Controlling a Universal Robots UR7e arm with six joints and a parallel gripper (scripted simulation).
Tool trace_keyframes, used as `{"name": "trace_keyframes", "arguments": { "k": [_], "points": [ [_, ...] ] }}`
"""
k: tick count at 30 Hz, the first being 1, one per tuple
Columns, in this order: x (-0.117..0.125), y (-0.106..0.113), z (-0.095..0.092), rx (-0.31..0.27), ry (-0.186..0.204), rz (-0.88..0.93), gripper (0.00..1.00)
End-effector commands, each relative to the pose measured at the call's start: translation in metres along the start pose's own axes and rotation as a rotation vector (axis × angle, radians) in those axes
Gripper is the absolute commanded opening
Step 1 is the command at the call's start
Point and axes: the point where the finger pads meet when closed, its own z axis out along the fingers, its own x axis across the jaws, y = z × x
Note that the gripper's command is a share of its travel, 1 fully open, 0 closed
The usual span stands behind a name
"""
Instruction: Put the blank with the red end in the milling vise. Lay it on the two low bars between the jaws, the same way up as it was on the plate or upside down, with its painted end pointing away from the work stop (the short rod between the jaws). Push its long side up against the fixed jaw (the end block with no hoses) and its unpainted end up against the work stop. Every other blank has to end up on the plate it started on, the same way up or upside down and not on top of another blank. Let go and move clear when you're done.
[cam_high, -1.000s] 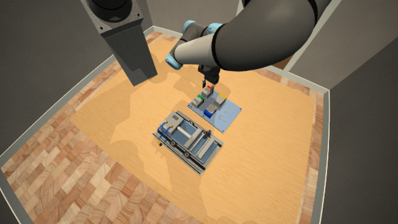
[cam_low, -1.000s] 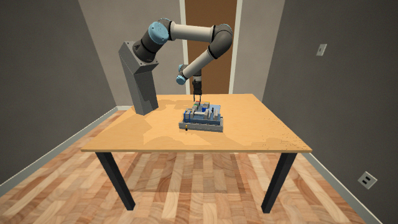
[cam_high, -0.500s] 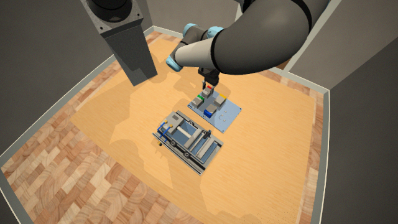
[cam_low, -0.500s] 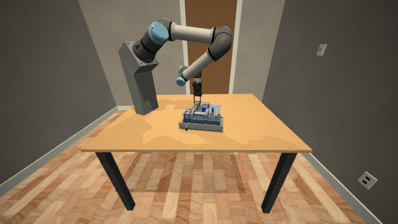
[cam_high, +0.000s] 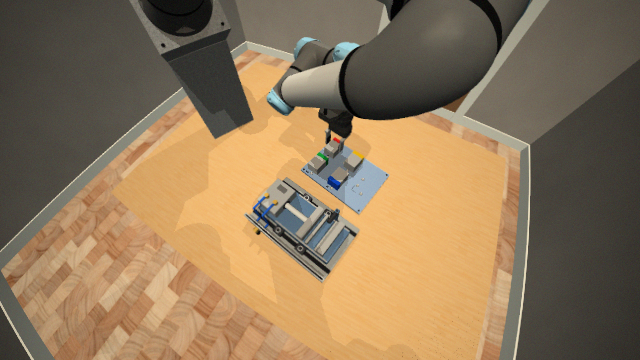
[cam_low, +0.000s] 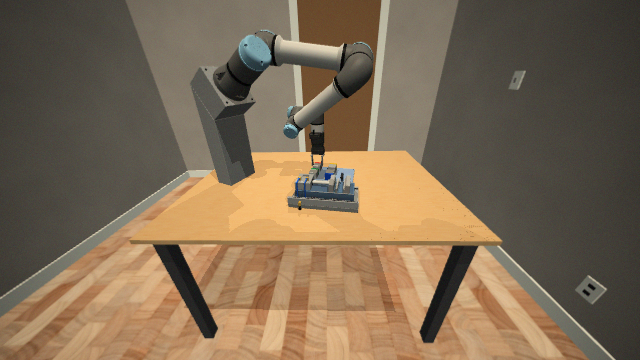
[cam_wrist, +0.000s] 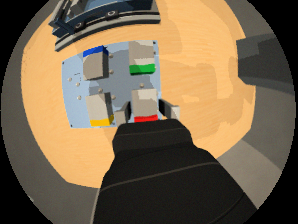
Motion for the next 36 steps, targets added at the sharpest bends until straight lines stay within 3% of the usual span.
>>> {"name": "trace_keyframes", "arguments": {
  "k": [1,36],
  "points": [
    [-0.0003,0.0002,-0.0035,0.0,-0.001,0.0,1.0],
    [-0.0003,0.0002,-0.0085,0.0,-0.001,0.0,1.0]
  ]
}}
